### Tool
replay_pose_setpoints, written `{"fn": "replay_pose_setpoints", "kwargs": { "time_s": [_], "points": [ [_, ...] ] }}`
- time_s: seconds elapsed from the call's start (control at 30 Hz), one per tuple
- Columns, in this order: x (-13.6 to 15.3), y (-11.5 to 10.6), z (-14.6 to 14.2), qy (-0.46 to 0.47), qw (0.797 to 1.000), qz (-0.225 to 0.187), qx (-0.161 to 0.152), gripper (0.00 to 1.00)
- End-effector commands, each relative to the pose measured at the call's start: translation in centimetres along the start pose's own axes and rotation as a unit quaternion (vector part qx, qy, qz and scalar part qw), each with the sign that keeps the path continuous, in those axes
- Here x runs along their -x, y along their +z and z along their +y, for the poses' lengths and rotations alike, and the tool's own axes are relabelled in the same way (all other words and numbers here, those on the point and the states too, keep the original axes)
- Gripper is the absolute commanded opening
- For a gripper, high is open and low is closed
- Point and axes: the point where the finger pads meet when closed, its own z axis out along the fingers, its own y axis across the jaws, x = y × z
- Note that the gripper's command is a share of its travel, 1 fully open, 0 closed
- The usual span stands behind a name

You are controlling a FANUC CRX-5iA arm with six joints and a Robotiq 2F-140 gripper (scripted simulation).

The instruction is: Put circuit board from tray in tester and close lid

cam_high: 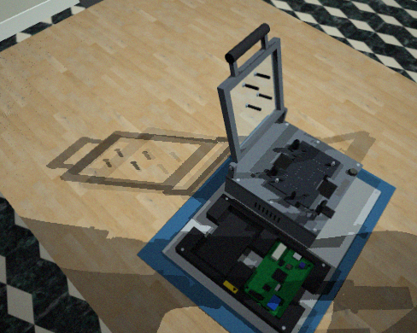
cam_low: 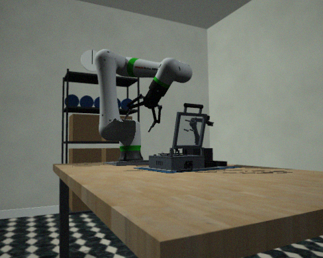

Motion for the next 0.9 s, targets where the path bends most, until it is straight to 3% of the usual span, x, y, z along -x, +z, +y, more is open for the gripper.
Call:
{"fn": "replay_pose_setpoints", "kwargs": {
  "time_s": [0.0, 0.63, 0.87],
  "points": [
    [0.0, 0.0, 0.0, 0.0, 1.0, 0.0, 0.0, 1.0],
    [-0.1, -0.2, -0.1, -0.006, 1.0, 0.002, -0.001, 1.0],
    [-1.4, -2.9, -2.4, -0.124, 0.991, 0.039, -0.022, 1.0]
  ]
}}
